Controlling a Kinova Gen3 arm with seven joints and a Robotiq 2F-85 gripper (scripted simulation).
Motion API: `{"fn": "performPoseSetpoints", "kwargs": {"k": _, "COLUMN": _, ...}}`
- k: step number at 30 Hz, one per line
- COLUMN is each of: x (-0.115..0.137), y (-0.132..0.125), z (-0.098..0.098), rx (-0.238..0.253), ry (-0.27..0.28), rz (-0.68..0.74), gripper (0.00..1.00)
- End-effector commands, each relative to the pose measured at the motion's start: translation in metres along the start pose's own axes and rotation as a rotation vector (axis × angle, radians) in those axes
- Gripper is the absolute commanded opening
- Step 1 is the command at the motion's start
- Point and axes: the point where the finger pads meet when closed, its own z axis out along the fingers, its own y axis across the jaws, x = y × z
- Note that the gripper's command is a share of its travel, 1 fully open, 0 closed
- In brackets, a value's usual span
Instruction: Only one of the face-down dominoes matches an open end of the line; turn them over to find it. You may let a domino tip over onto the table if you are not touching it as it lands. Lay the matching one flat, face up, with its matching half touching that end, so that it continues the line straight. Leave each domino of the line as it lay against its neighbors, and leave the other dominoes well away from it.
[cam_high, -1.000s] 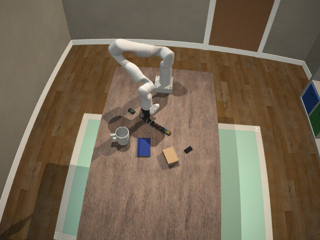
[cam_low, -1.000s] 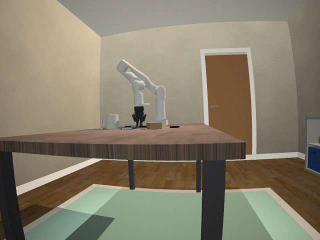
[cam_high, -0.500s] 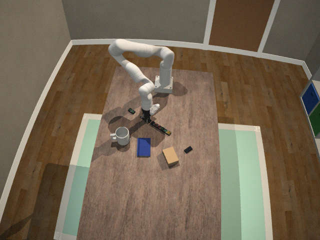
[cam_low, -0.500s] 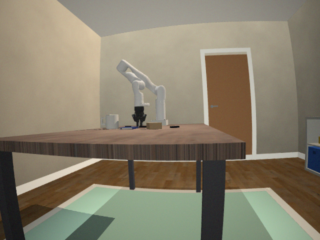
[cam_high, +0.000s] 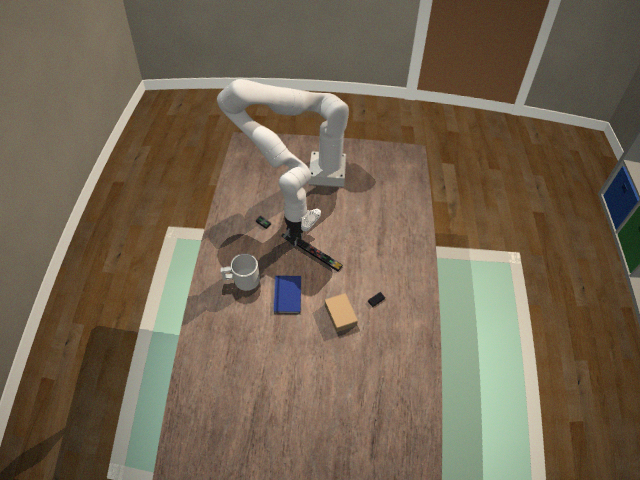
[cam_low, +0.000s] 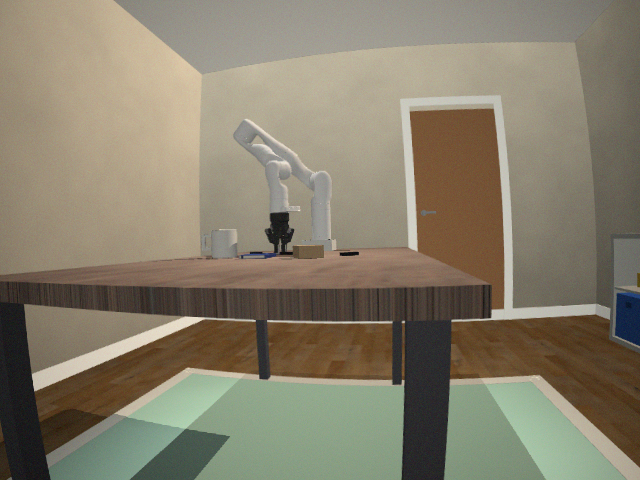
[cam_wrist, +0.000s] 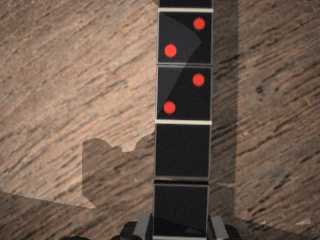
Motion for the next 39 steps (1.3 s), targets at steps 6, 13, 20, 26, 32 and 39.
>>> {"fn": "performPoseSetpoints", "kwargs": {"k": 6, "x": 0.0022, "y": 0.0005, "z": -0.0005, "rx": -0.001, "ry": 0.0, "rz": 0.0, "gripper": 0.31}}
{"fn": "performPoseSetpoints", "kwargs": {"k": 13, "x": 0.0025, "y": 0.0005, "z": -0.0005, "rx": -0.001, "ry": 0.0, "rz": 0.0, "gripper": 0.31}}
{"fn": "performPoseSetpoints", "kwargs": {"k": 20, "x": 0.0025, "y": 0.0005, "z": -0.0005, "rx": -0.001, "ry": 0.0, "rz": 0.0, "gripper": 0.31}}
{"fn": "performPoseSetpoints", "kwargs": {"k": 26, "x": 0.0025, "y": 0.0005, "z": -0.0005, "rx": -0.001, "ry": 0.0, "rz": 0.0, "gripper": 0.31}}
{"fn": "performPoseSetpoints", "kwargs": {"k": 32, "x": 0.0025, "y": 0.0005, "z": -0.0005, "rx": -0.001, "ry": 0.0, "rz": 0.0, "gripper": 0.48}}
{"fn": "performPoseSetpoints", "kwargs": {"k": 39, "x": 0.0025, "y": 0.0005, "z": -0.0005, "rx": -0.001, "ry": 0.0, "rz": 0.0, "gripper": 0.48}}
